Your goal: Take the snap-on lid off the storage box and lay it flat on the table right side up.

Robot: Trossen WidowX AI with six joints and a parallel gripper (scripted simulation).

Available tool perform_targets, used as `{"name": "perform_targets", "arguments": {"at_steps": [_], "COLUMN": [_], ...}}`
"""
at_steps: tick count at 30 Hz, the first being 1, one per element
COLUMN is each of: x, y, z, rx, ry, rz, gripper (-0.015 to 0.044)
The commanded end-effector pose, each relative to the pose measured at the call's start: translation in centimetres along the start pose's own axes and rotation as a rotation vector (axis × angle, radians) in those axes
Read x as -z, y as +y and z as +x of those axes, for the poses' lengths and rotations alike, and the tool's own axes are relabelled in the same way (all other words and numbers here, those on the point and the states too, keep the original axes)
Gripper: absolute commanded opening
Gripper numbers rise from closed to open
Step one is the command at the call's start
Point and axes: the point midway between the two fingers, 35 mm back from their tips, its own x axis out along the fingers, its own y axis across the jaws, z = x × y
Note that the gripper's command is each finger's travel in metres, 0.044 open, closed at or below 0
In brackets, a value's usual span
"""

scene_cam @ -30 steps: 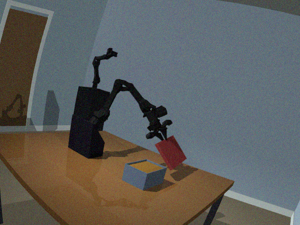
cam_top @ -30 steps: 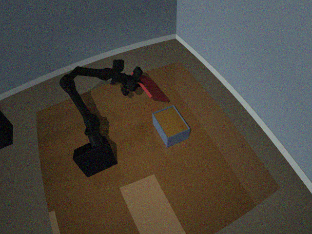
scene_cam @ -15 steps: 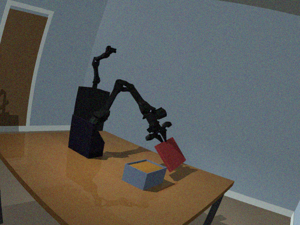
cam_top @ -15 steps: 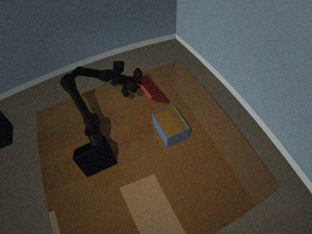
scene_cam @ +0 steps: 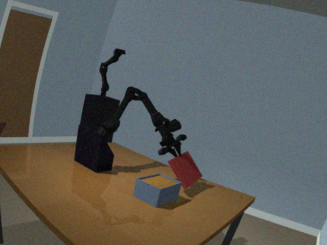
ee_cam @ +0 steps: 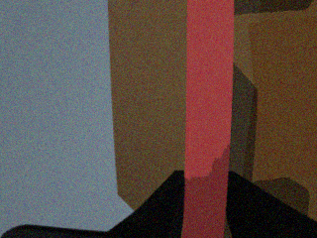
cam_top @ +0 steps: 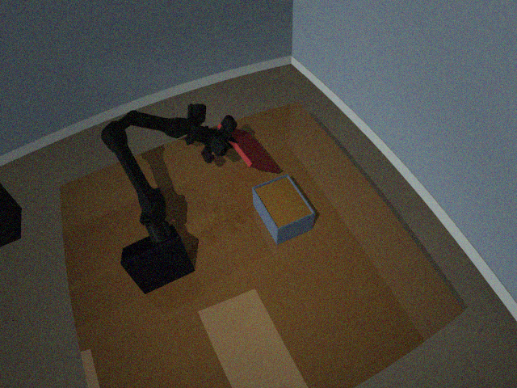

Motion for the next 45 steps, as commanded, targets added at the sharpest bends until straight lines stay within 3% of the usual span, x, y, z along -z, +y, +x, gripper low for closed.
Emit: {"name": "perform_targets", "arguments": {"at_steps": [1,45], "x": [-0.1,-0.1], "y": [0.0,-2.7], "z": [0.3,2.5], "rx": [-0.011,-0.01], "ry": [-0.004,-0.003], "rz": [0.005,0.007], "gripper": [0.0,0.0]}}
